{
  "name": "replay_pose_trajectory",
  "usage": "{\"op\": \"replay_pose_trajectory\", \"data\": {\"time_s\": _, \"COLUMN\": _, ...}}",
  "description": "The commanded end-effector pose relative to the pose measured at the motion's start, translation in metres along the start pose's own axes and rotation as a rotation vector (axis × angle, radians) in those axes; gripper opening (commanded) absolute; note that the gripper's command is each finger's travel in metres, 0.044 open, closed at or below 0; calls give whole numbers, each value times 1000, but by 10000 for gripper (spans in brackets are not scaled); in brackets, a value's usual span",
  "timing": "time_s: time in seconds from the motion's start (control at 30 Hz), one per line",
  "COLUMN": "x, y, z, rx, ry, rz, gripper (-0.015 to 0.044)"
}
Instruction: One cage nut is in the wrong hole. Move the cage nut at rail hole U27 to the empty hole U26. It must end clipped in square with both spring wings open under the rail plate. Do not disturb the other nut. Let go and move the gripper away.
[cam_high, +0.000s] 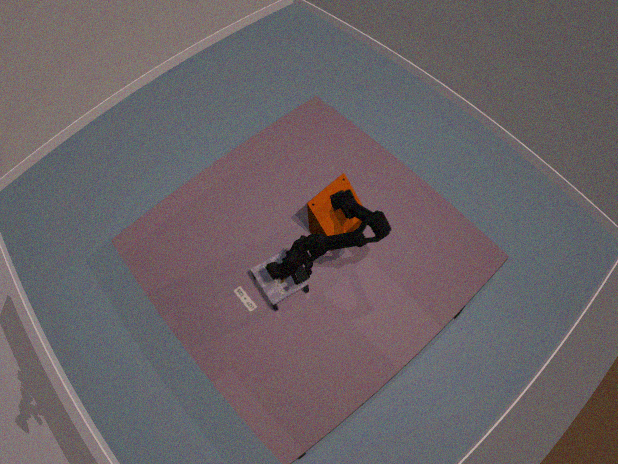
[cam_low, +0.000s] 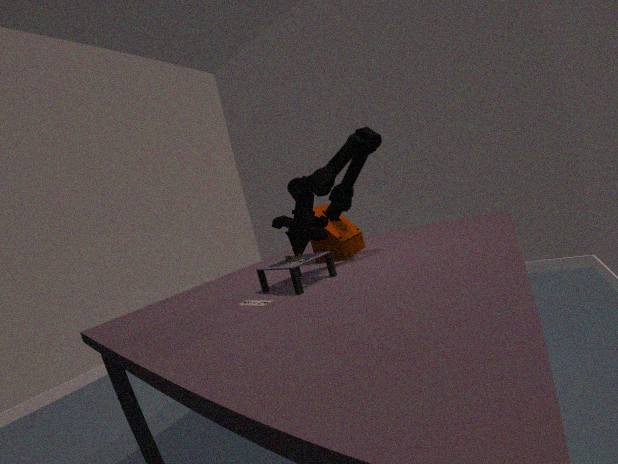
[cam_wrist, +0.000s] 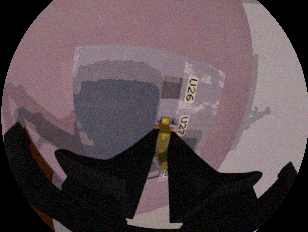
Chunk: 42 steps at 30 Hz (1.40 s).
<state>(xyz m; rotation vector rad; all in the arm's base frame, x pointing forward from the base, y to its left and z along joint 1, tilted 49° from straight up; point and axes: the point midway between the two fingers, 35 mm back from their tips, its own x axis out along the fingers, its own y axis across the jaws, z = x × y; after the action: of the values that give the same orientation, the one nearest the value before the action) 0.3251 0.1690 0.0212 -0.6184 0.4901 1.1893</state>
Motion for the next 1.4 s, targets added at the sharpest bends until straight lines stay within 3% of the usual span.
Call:
{"op": "replay_pose_trajectory", "data": {"time_s": 0.0, "x": 0, "y": -1, "z": 0, "rx": -1, "ry": -1, "rz": -1, "gripper": 26}}
{"op": "replay_pose_trajectory", "data": {"time_s": 1.37, "x": 0, "y": -4, "z": 0, "rx": -2, "ry": -1, "rz": 26, "gripper": 26}}
